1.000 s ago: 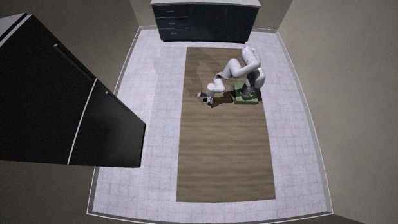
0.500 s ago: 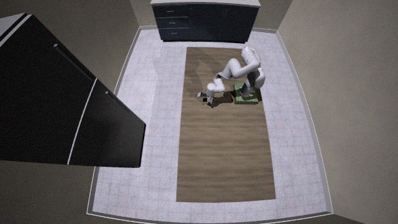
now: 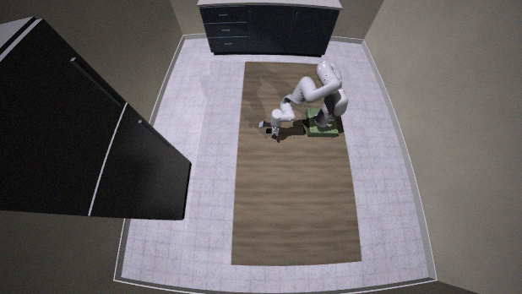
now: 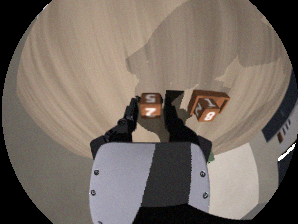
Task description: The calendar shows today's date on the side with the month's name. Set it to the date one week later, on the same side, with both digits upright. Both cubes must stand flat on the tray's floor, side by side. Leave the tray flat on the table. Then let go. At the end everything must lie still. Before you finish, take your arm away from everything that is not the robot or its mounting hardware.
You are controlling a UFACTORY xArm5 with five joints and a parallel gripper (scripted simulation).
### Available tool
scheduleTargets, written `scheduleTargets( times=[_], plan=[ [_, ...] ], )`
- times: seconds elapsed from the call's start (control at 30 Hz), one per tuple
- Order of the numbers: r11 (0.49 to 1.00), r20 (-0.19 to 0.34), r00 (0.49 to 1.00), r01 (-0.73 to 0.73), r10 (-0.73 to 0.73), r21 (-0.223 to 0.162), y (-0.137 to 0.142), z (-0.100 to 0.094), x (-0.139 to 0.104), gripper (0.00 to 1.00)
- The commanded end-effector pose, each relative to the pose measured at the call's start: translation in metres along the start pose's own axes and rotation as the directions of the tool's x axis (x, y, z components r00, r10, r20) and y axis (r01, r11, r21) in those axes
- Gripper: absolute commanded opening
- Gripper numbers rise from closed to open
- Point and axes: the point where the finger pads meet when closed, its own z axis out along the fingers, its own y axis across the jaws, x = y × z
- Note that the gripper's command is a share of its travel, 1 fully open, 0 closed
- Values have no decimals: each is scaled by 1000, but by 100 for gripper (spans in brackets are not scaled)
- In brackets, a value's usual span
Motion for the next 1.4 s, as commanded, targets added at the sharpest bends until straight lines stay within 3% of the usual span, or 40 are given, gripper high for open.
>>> scheduleTargets(
  times=[0.0,0.67,0.9,0.93,1.37],
  plan=[
    [1000,-3,1000,0,0,1,-1,-4,1,47],
    [1000,-3,1000,0,0,1,0,-82,1,47],
    [1000,-3,1000,0,0,1,0,-90,1,47],
    [1000,-3,1000,0,0,1,0,-90,1,100],
    [1000,-3,1000,0,0,1,0,-90,1,100]
  ],
)
